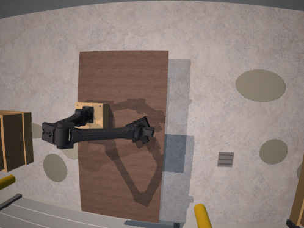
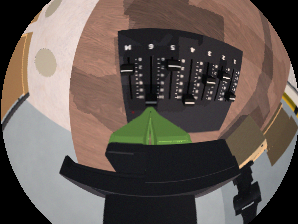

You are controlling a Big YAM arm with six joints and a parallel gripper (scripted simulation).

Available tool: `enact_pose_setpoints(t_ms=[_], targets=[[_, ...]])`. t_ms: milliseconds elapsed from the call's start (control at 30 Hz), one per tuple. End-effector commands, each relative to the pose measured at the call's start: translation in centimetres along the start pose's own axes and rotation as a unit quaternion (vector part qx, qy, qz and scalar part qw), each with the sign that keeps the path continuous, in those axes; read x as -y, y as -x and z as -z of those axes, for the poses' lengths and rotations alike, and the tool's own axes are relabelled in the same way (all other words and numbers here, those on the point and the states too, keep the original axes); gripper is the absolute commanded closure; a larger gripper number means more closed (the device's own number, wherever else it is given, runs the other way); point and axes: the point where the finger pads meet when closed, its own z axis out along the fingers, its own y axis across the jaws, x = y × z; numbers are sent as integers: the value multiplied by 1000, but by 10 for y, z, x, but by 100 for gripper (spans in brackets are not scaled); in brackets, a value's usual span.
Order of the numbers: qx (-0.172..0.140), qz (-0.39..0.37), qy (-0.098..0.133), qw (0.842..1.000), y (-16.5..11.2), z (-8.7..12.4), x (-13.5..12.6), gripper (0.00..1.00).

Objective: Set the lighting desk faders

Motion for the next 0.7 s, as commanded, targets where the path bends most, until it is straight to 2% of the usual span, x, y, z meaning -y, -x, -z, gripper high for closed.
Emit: enact_pose_setpoints(t_ms=[0, 667], targets=[[9, 1, 10, 1000, 19, 9, -13, 100], [12, 1, 12, 1000, 31, 9, -14, 100]])
